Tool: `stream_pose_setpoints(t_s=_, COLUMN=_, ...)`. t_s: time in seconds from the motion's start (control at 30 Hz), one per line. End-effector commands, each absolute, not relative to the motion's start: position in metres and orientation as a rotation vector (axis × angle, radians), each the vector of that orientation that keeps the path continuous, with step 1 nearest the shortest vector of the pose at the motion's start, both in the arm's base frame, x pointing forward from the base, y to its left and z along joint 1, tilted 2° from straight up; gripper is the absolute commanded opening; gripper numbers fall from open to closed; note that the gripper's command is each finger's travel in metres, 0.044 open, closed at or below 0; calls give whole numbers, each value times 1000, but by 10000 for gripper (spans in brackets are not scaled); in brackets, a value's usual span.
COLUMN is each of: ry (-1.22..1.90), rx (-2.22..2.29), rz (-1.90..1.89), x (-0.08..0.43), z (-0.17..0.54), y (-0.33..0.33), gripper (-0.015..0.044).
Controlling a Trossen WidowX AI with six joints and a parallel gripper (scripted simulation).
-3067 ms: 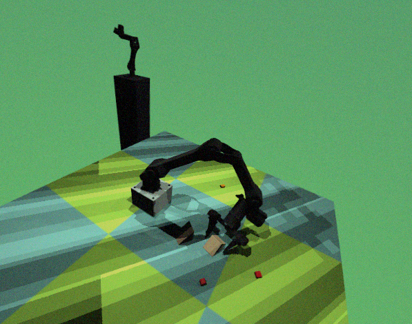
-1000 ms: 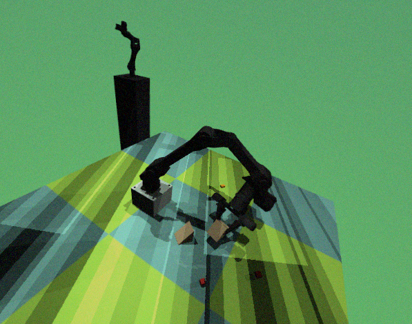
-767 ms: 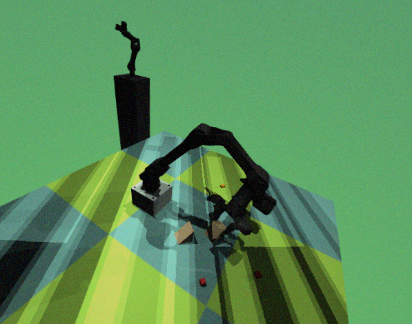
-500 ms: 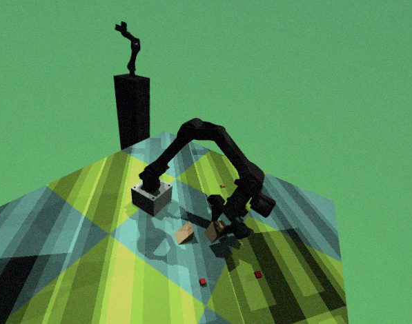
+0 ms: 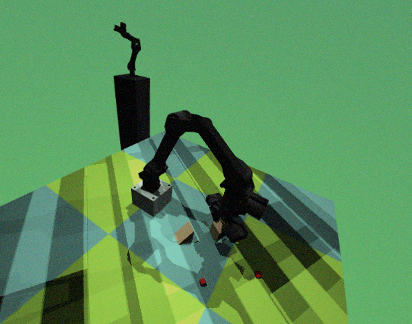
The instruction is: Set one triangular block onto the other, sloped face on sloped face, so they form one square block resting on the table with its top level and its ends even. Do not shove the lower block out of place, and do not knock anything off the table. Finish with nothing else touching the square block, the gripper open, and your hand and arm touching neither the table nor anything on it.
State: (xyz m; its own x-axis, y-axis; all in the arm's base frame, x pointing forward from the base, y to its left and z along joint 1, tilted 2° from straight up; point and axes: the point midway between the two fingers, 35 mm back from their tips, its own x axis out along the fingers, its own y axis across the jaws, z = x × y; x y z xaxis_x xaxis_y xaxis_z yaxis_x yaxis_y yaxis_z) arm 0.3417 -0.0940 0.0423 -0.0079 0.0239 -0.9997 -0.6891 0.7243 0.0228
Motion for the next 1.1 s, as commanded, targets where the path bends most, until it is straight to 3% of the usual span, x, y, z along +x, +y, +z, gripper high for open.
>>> stream_pose_setpoints(t_s=0.0, ry=1465, rx=-575, rz=617, x=340, z=47, y=-95, gripper=0)
stream_pose_setpoints(t_s=1.07, ry=1477, rx=-577, rz=616, x=208, z=89, y=-152, gripper=0)
